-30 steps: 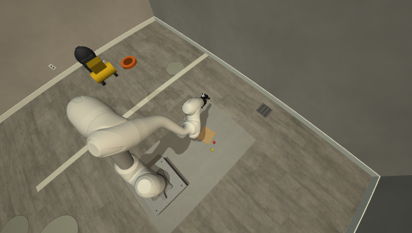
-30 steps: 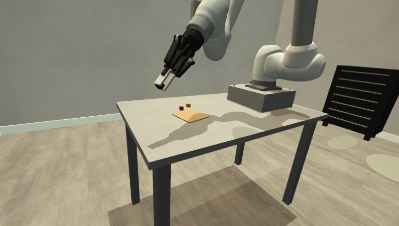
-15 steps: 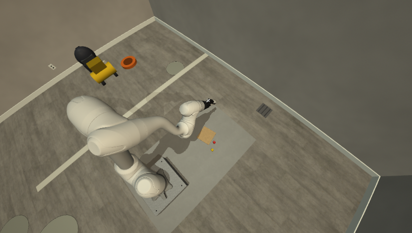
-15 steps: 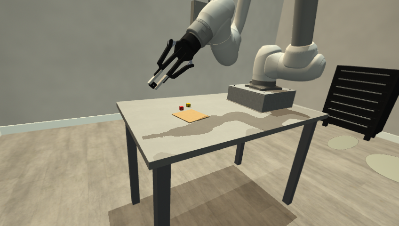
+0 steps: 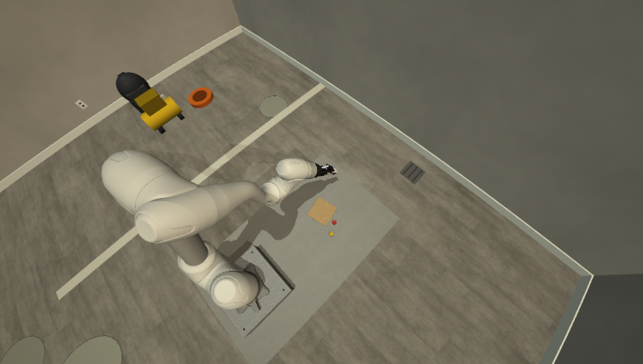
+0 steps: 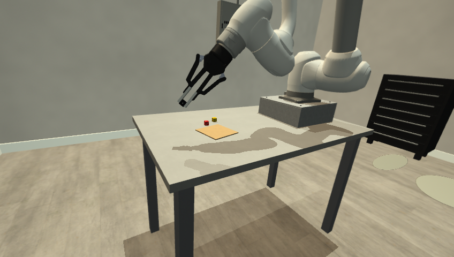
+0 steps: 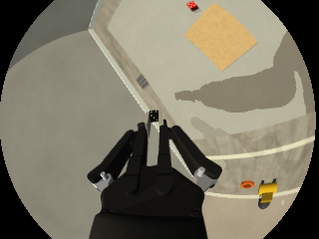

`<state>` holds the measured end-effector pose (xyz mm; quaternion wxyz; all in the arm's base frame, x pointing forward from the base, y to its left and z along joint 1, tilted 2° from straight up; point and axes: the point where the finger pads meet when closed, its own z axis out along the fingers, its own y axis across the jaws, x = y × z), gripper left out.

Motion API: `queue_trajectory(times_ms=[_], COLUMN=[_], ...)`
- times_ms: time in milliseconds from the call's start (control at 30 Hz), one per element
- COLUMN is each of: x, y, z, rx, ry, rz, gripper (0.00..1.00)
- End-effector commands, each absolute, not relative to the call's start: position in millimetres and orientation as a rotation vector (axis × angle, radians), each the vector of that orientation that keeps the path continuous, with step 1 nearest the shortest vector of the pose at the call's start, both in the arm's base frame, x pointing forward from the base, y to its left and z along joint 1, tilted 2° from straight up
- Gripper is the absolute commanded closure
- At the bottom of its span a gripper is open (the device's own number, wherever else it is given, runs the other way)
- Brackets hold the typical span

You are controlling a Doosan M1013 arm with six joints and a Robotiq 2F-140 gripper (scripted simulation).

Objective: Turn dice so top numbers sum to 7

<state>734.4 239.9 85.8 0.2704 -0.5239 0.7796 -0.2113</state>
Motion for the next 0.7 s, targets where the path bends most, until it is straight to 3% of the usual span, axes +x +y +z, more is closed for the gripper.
queue_trajectory(times_ms=[0, 667], x=[720.0, 621.5], y=[230.5, 231.5], z=[77.1, 35.2], rx=[-1.357, -0.93], ry=[2.292, 2.796], rz=[-0.501, -0.255], gripper=[0.91, 0.91])
